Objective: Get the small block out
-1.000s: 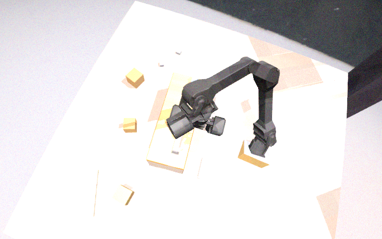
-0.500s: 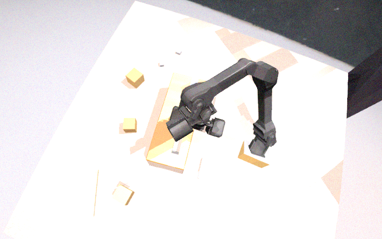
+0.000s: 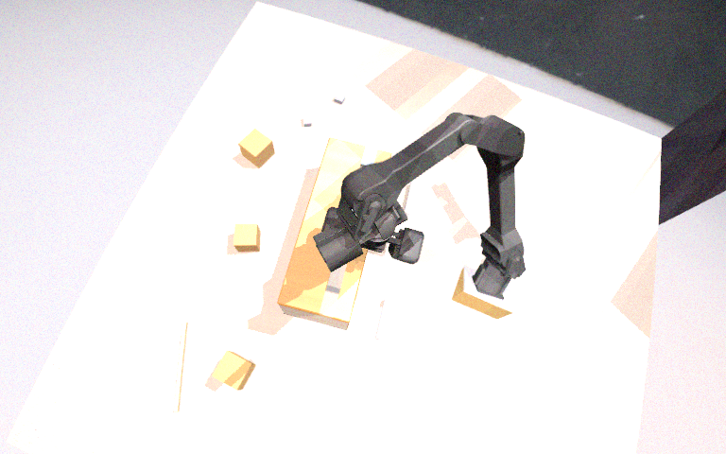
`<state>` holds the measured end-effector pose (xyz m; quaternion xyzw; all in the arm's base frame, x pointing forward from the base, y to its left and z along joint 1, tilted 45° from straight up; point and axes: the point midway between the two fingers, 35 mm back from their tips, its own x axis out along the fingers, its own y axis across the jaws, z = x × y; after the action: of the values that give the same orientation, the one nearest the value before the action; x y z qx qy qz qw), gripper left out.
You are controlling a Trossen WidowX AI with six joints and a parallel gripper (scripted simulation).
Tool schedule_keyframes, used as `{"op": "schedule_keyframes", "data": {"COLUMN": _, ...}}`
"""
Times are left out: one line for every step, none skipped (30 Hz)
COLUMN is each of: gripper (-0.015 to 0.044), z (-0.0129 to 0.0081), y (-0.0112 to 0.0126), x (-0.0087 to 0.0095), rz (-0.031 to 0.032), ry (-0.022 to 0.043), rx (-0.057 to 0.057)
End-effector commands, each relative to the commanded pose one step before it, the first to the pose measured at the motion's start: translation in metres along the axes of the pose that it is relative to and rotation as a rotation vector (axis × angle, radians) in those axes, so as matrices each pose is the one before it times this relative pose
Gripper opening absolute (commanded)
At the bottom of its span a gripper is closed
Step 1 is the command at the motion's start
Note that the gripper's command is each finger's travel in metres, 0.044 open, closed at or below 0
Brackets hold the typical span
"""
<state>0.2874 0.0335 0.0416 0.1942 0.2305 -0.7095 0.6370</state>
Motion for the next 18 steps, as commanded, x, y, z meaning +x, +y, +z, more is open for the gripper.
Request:
{"op": "schedule_keyframes", "data": {"gripper": 0.04, "z": -0.00137, "y": 0.00001, "x": 0.00795, "rz": 0.00008, "ry": -0.00645, "rx": -0.0074}}
{"op": "schedule_keyframes", "data": {"gripper": 0.04, "z": -0.00024, "y": -0.00004, "x": 0.0016, "rz": -0.00061, "ry": -0.00066, "rx": -0.0007}}
{"op": "schedule_keyframes", "data": {"gripper": 0.04, "z": -0.00023, "y": -0.00005, "x": 0.0016, "rz": -0.00061, "ry": -0.00067, "rx": -0.0007}}
{"op": "schedule_keyframes", "data": {"gripper": 0.04, "z": -0.00023, "y": -0.00006, "x": 0.0016, "rz": -0.00062, "ry": -0.00067, "rx": -0.0007}}
{"op": "schedule_keyframes", "data": {"gripper": 0.04, "z": -0.00023, "y": -0.00006, "x": 0.0016, "rz": -0.00062, "ry": -0.00067, "rx": -0.0007}}
{"op": "schedule_keyframes", "data": {"gripper": 0.04, "z": -0.00023, "y": -0.00007, "x": 0.0016, "rz": -0.00063, "ry": -0.00068, "rx": -0.0007}}
{"op": "schedule_keyframes", "data": {"gripper": 0.04, "z": -0.00022, "y": -0.00008, "x": 0.0016, "rz": -0.00063, "ry": -0.00068, "rx": -0.0007}}
{"op": "schedule_keyframes", "data": {"gripper": 0.04, "z": -0.00022, "y": -0.00009, "x": 0.0016, "rz": -0.00064, "ry": -0.00068, "rx": -0.0007}}
{"op": "schedule_keyframes", "data": {"gripper": 0.04, "z": -0.00022, "y": -0.0001, "x": 0.0016, "rz": -0.00064, "ry": -0.00069, "rx": -0.0007}}
{"op": "schedule_keyframes", "data": {"gripper": 0.04, "z": -0.00022, "y": -0.00011, "x": 0.0016, "rz": -0.00064, "ry": -0.00069, "rx": -0.0007}}
{"op": "schedule_keyframes", "data": {"gripper": 0.04, "z": -0.00021, "y": -0.00012, "x": 0.0016, "rz": -0.00065, "ry": -0.00069, "rx": -0.0007}}
{"op": "schedule_keyframes", "data": {"gripper": 0.04, "z": -0.00021, "y": -0.00013, "x": 0.0016, "rz": -0.00065, "ry": -0.0007, "rx": -0.0007}}
{"op": "schedule_keyframes", "data": {"gripper": 0.04, "z": -0.00021, "y": -0.00013, "x": 0.00159, "rz": -0.00066, "ry": -0.0007, "rx": -0.0007}}
{"op": "schedule_keyframes", "data": {"gripper": 0.04, "z": -0.00021, "y": -0.00014, "x": 0.00159, "rz": -0.00066, "ry": -0.0007, "rx": -0.0007}}
{"op": "schedule_keyframes", "data": {"gripper": 0.04, "z": -0.00021, "y": -0.00015, "x": 0.00159, "rz": -0.00067, "ry": -0.00071, "rx": -0.0007}}
{"op": "schedule_keyframes", "data": {"gripper": 0.04, "z": -0.0002, "y": -0.00016, "x": 0.00159, "rz": -0.00067, "ry": -0.00071, "rx": -0.0007}}
{"op": "schedule_keyframes", "data": {"gripper": 0.04, "z": -0.00016, "y": -0.00014, "x": 0.00128, "rz": -0.00055, "ry": -0.00057, "rx": -0.0006}}
{"op": "schedule_keyframes", "data": {"gripper": 0.04, "z": -0.0001, "y": -0.00008, "x": 0.00077, "rz": -0.00033, "ry": -0.00035, "rx": -0.0004}}
